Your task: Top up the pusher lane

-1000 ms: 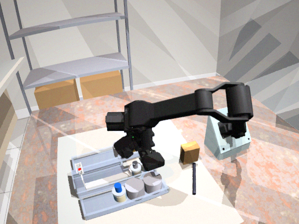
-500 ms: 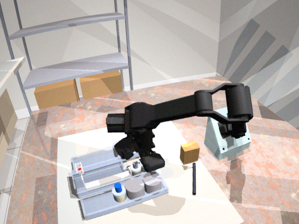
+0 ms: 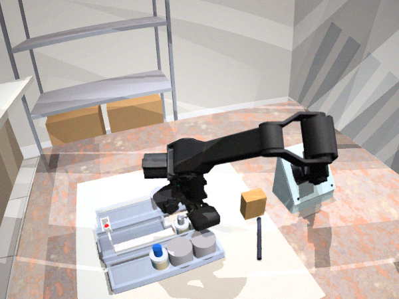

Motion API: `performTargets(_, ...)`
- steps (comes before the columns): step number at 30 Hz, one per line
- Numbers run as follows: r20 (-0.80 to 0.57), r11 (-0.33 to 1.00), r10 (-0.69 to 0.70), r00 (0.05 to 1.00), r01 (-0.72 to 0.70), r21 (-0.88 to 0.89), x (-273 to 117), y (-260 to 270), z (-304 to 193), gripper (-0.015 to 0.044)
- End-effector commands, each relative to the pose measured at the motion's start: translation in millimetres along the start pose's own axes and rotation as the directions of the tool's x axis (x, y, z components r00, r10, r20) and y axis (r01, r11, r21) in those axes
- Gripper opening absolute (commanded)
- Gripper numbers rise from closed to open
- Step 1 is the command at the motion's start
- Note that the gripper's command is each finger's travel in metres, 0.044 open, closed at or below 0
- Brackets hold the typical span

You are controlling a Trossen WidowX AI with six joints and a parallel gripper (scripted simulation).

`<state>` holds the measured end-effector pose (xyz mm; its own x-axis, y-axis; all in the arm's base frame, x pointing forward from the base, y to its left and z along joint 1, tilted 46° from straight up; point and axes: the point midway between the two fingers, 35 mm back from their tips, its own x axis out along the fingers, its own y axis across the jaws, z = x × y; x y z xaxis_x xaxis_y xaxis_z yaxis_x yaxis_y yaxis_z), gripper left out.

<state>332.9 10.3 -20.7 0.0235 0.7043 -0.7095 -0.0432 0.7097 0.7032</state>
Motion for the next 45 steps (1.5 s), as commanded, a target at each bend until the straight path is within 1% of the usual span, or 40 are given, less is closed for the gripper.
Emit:
performTargets(1, 0.009, 1.000, 0.011, 1.000, -0.011, -0.006, 1.1, 2.4, 1.8, 0.0000)
performTargets(45, 0.009, 1.000, 0.011, 1.000, -0.011, -0.006, 1.2, 2.3, -5.6, 0.0000)
